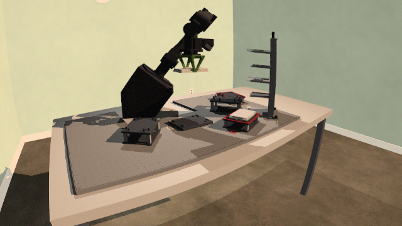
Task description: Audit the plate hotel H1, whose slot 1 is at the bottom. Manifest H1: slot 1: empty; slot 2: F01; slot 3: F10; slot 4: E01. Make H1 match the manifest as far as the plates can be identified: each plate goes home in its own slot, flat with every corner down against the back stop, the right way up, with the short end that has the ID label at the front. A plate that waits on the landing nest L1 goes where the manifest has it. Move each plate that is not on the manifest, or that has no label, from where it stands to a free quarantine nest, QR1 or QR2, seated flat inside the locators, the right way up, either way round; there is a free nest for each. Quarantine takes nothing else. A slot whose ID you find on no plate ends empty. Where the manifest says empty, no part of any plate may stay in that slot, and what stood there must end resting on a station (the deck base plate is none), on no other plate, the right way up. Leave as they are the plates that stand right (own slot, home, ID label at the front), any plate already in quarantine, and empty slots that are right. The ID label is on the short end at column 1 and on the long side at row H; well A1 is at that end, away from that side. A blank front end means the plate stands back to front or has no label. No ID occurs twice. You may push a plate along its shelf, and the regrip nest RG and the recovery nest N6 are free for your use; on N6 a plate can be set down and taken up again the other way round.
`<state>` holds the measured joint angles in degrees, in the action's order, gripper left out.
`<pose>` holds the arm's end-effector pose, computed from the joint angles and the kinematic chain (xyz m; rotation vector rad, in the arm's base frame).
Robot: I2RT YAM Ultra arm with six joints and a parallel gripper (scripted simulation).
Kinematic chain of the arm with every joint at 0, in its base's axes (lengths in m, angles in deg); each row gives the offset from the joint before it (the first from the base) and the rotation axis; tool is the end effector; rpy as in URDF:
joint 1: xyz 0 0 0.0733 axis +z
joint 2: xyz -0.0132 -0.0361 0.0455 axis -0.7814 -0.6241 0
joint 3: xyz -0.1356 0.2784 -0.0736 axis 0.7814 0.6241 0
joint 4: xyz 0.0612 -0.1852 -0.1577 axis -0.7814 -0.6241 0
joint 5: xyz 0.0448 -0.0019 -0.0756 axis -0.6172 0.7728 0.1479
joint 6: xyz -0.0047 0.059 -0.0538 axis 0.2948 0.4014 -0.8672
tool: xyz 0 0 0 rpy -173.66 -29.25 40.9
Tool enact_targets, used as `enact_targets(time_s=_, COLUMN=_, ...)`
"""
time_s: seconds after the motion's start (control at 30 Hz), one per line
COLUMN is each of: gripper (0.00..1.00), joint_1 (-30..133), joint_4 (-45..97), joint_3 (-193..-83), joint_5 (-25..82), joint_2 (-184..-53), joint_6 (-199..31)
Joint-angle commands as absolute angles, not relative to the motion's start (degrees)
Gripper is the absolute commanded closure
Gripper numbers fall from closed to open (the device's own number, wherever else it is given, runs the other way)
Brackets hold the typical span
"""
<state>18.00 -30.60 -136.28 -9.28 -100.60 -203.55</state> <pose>0.2210 -0.0936 0.2834 -1.6881 1.8388 0.2728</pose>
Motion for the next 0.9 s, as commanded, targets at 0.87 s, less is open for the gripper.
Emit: enact_targets(time_s=0.87, gripper=0.14, joint_1=23.34, joint_4=-33.08, joint_3=-138.42, joint_5=-10.37, joint_2=-94.87, joint_6=-193.39)
